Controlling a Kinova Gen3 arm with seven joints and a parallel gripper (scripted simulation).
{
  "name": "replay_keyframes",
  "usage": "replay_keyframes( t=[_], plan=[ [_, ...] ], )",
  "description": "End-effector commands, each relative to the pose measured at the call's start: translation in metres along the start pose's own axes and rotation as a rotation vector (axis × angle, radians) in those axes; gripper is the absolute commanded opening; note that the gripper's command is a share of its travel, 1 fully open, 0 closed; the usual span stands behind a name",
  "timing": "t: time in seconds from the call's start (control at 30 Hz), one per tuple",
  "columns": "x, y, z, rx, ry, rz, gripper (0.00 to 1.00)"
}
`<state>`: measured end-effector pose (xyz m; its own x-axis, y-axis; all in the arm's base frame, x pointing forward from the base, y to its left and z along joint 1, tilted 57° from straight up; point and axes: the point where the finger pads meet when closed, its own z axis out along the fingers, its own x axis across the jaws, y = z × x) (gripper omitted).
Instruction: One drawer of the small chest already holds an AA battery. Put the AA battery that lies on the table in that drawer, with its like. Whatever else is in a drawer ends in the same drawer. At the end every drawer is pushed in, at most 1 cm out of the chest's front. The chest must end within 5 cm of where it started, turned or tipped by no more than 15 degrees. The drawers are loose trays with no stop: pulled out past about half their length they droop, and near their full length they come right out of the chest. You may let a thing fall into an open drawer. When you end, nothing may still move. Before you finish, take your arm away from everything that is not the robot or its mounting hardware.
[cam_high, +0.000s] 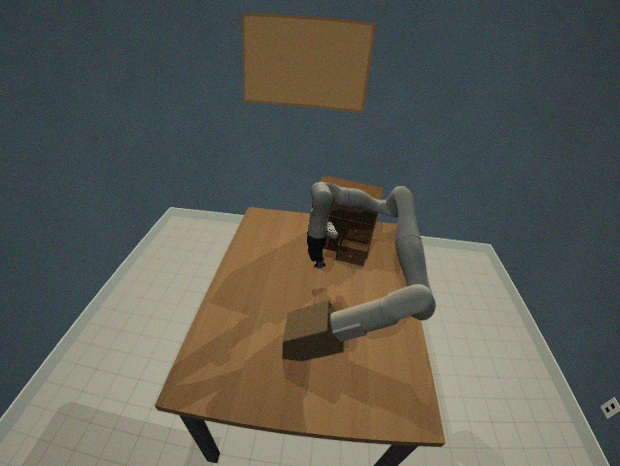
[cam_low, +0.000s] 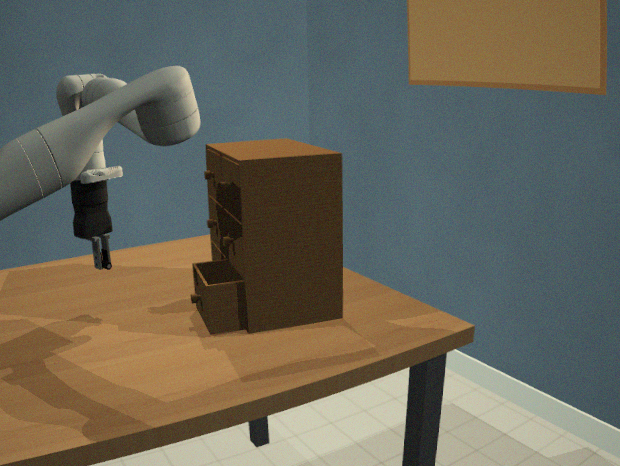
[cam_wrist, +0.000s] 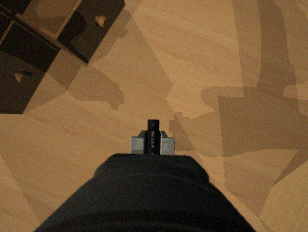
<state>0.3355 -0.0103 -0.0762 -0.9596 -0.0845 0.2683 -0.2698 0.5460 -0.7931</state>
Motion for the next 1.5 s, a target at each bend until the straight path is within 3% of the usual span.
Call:
replay_keyframes(
  t=[0.0, 0.63, 1.47],
  plan=[
    [0.0, -0.001, -0.001, -0.001, -0.002, 0.007, 0.31],
    [0.0, -0.01, -0.001, -0.001, -0.002, 0.127, 0.31],
    [0.001, -0.035, -0.001, -0.001, -0.002, 0.454, 0.31]
  ],
)
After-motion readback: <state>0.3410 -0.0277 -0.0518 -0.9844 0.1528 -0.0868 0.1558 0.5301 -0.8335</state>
